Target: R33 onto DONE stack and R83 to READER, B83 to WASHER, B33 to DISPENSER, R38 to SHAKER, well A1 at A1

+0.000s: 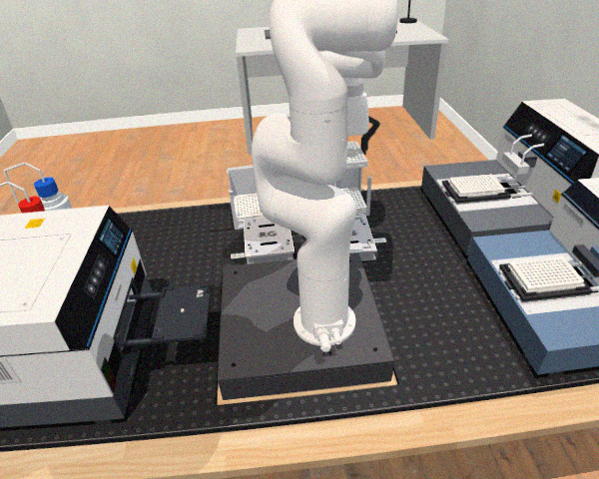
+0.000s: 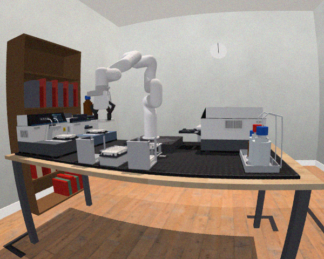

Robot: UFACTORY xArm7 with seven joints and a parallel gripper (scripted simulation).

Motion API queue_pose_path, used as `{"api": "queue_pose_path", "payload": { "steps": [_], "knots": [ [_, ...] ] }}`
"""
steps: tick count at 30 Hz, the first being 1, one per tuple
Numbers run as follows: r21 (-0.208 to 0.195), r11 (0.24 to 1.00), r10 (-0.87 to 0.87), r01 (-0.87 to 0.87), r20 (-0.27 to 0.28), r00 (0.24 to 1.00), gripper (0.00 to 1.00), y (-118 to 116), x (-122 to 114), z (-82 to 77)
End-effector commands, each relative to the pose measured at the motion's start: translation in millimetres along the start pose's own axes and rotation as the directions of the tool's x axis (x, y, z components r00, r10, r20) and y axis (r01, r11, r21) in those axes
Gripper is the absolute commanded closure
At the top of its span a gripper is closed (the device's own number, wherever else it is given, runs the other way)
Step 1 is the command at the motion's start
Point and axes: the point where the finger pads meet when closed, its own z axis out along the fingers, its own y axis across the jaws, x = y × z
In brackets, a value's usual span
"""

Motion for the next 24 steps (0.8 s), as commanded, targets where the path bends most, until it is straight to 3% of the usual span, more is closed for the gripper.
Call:
{"api": "queue_pose_path", "payload": {
  "steps": [1, 24],
  "knots": [
    [-0.002, 1.0, 0.0, 0.0, -0.001, 1.0, 1.0, 5, 13, -1.4],
    [-0.002, 1.0, -0.003, 0.003, -0.002, 1.0, 1.0, 24, 75, -1.5]
  ]
}}
